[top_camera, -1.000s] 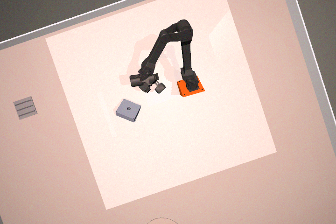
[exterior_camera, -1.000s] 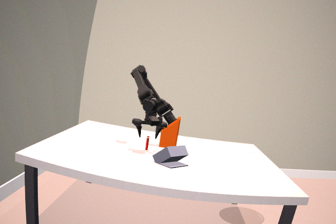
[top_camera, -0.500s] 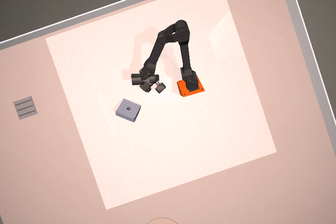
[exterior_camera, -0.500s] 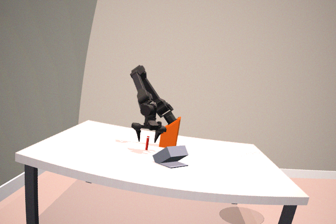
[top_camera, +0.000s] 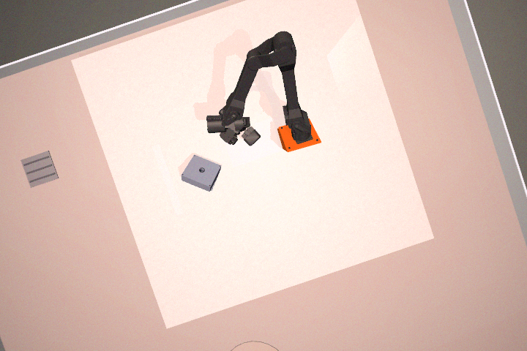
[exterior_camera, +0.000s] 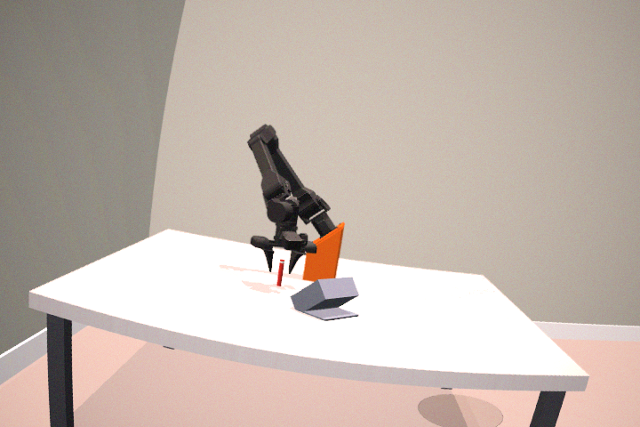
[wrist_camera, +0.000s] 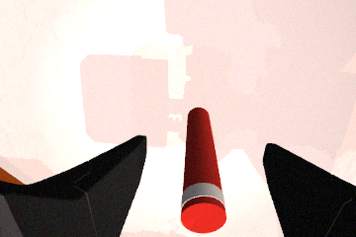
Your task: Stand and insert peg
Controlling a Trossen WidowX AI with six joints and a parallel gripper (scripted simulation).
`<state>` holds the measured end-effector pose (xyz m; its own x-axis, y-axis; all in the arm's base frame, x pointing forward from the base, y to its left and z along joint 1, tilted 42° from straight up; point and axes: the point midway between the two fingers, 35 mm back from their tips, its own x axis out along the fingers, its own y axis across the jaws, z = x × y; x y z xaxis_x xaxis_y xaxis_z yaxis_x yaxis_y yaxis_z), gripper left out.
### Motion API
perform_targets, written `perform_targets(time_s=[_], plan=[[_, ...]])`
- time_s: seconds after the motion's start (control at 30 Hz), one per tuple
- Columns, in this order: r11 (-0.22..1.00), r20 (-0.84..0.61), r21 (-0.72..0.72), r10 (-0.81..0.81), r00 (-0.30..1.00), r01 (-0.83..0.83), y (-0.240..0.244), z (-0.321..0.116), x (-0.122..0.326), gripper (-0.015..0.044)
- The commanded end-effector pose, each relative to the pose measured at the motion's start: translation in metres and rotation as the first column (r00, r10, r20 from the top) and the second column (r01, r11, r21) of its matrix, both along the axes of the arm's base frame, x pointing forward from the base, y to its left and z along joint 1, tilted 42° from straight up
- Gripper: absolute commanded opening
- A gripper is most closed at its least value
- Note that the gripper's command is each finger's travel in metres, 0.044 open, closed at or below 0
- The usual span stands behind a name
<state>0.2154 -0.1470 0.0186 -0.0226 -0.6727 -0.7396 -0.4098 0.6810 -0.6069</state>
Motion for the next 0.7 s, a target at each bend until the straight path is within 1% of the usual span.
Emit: perform_targets(time_s=[0.0, 0.13, 0.5, 0.67], plan=[[1.000, 0.002, 0.000, -0.001, 1.000, 0.001, 0.0001, 0.0004, 0.0002, 0.0177], [1.000, 0.002, 0.000, -0.001, 1.000, 0.001, 0.0001, 0.0004, 0.0002, 0.0072], [1.000, 0.002, 0.000, 0.000, 1.000, 0.000, 0.0005, 0.0008, 0.0004, 0.0000], [1.000, 0.001, 0.005, 0.000, 1.000, 0.000, 0.0089, 0.0085, 0.0026, 0.0000]])
